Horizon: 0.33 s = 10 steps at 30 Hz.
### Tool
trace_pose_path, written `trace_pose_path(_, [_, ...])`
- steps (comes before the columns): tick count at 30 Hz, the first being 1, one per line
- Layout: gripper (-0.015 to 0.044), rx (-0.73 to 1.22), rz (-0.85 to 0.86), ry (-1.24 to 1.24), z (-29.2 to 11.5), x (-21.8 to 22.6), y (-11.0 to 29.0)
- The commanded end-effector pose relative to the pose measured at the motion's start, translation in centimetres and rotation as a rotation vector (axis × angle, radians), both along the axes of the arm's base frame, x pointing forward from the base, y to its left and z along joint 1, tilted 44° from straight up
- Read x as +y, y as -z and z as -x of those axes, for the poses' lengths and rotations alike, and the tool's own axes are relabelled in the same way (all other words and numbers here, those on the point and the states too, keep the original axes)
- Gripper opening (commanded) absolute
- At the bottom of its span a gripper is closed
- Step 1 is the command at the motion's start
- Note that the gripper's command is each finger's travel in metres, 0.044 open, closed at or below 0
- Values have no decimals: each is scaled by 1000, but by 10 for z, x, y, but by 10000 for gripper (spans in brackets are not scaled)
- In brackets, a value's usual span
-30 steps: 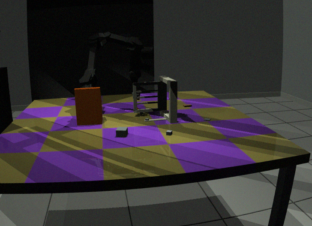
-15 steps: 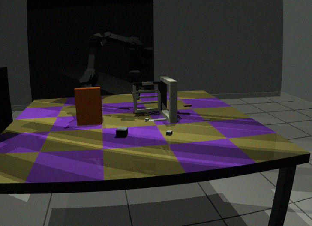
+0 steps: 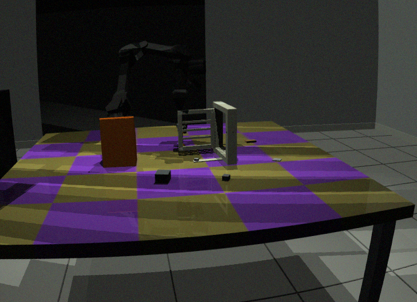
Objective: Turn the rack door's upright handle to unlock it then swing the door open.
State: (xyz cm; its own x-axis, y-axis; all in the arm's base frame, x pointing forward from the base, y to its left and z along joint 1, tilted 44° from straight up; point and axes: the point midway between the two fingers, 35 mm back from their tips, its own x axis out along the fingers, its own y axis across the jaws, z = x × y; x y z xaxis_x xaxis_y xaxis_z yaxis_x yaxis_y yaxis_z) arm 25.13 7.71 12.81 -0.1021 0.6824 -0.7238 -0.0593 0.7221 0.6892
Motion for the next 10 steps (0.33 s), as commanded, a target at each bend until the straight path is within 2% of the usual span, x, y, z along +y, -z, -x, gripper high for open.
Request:
trace_pose_path(1, [293,-8,5,-6,-2,-4,-5])
trace_pose_path(10, [293,-9,6,-7,-4,-13,-14])
